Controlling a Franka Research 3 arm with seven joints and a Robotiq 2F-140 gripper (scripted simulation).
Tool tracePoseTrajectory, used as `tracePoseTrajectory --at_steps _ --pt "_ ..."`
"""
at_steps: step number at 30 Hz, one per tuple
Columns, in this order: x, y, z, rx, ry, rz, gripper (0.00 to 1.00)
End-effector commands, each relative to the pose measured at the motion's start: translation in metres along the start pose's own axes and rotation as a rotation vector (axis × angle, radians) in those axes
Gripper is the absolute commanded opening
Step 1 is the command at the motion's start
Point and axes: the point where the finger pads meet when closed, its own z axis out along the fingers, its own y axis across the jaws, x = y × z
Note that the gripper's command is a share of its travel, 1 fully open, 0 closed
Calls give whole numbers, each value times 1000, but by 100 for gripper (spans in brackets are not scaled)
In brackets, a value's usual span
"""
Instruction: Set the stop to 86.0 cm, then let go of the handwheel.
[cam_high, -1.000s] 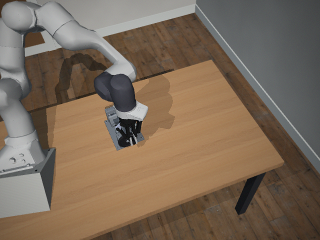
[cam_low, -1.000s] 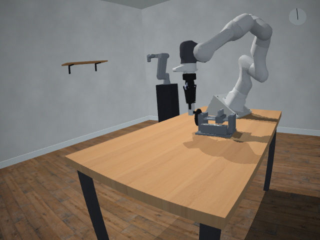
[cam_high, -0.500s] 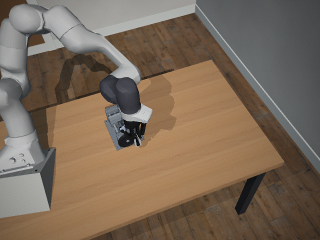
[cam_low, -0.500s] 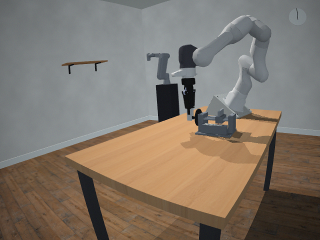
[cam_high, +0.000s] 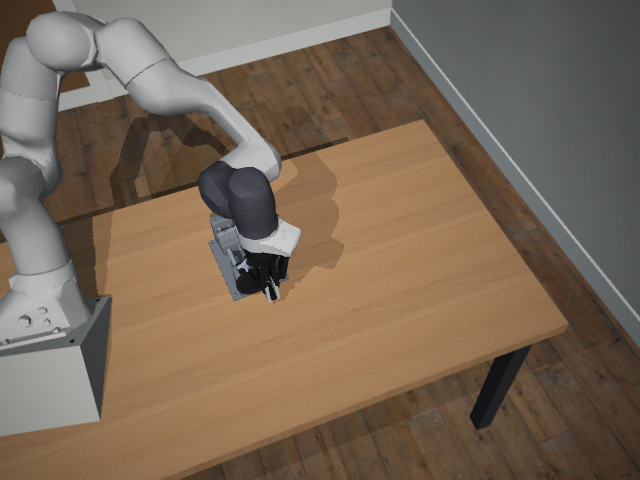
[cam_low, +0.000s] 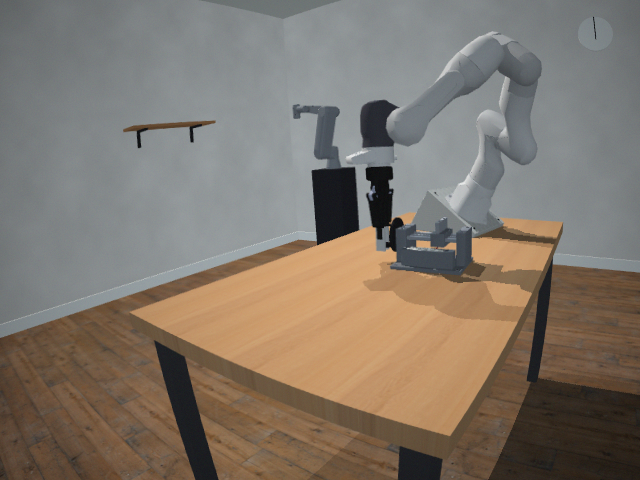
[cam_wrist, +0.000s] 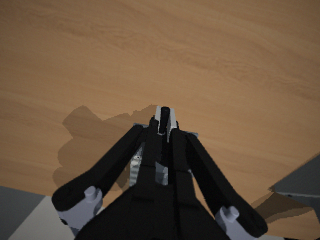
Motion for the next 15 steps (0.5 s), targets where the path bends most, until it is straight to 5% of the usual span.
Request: tracePoseTrajectory --at_steps 1,15 --pt "0 8 8 -4 -3 -12 4" --pt "0 26 12 -4 -3 -12 4"
